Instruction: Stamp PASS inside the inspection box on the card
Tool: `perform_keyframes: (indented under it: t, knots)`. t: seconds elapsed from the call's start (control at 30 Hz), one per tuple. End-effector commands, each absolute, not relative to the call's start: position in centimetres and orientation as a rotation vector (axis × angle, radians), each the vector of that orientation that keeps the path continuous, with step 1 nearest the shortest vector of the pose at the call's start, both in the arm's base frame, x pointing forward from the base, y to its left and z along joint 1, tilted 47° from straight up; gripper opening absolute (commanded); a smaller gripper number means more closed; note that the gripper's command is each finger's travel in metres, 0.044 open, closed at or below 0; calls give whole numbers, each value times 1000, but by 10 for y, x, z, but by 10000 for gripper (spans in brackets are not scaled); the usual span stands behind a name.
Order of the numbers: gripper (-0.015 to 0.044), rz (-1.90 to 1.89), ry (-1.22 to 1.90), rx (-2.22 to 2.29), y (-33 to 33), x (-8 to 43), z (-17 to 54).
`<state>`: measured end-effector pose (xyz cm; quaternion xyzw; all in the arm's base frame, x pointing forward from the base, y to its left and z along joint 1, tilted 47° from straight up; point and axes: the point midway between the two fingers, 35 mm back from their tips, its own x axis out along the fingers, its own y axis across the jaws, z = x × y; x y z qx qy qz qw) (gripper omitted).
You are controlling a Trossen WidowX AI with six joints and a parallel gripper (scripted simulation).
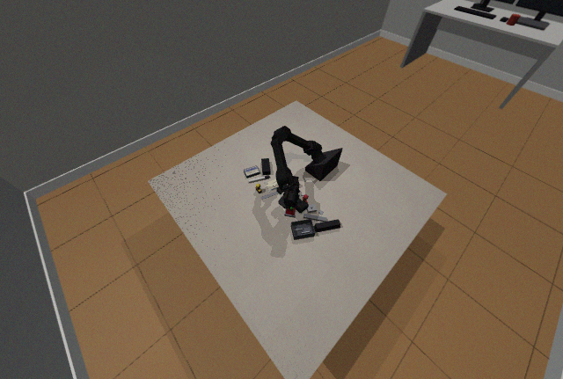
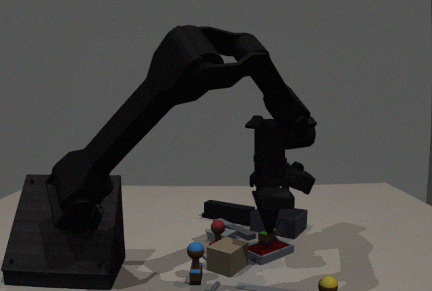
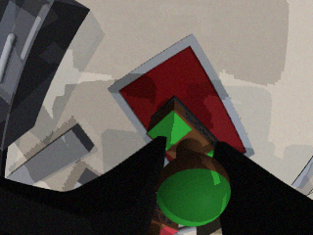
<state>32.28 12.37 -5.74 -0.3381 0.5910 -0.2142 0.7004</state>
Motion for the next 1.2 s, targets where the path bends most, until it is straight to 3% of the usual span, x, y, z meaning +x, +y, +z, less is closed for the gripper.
perform_keyframes:
  t: [0.0,1.17]
  knots:
    - [0,-478,1313,-760,121,323,-59]
    - [0,-479,1313,-756,114,325,-65]
